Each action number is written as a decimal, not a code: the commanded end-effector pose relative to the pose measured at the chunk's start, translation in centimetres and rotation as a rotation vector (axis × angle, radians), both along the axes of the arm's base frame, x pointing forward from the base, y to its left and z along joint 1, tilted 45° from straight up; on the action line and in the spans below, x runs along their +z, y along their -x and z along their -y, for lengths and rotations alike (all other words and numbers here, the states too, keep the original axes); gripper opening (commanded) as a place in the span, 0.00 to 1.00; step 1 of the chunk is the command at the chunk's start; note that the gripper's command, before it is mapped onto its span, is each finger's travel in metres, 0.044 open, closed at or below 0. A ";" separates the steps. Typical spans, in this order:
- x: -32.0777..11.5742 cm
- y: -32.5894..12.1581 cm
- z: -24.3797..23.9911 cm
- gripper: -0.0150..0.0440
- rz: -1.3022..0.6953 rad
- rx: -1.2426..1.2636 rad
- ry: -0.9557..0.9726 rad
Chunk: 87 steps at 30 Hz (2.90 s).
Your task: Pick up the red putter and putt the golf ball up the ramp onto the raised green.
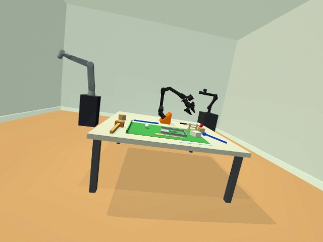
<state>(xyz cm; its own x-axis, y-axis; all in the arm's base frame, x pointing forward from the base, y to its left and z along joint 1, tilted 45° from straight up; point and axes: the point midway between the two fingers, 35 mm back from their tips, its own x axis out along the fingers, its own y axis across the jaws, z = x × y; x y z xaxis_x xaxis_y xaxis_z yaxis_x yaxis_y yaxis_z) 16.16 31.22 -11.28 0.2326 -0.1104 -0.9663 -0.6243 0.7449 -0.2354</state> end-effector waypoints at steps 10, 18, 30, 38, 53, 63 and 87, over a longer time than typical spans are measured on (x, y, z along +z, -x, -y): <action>2.2 -8.2 12.3 1.00 -0.388 0.573 0.399; 2.9 -9.3 15.5 1.00 -0.537 0.725 0.432; 2.2 -9.4 15.9 1.00 -0.537 0.725 0.432; 1.0 -9.3 17.1 1.00 -0.537 0.725 0.432; -1.0 -9.1 19.0 1.00 -0.537 0.724 0.433; -2.1 -9.0 20.1 1.00 -0.537 0.724 0.434; -2.0 -9.1 20.0 0.25 -0.533 0.719 0.427</action>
<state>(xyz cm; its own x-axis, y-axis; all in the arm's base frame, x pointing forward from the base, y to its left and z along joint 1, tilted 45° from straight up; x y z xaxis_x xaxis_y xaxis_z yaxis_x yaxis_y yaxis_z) 25.17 11.19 -13.36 -0.0746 -0.4775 -0.8755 -0.9966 0.0659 0.0490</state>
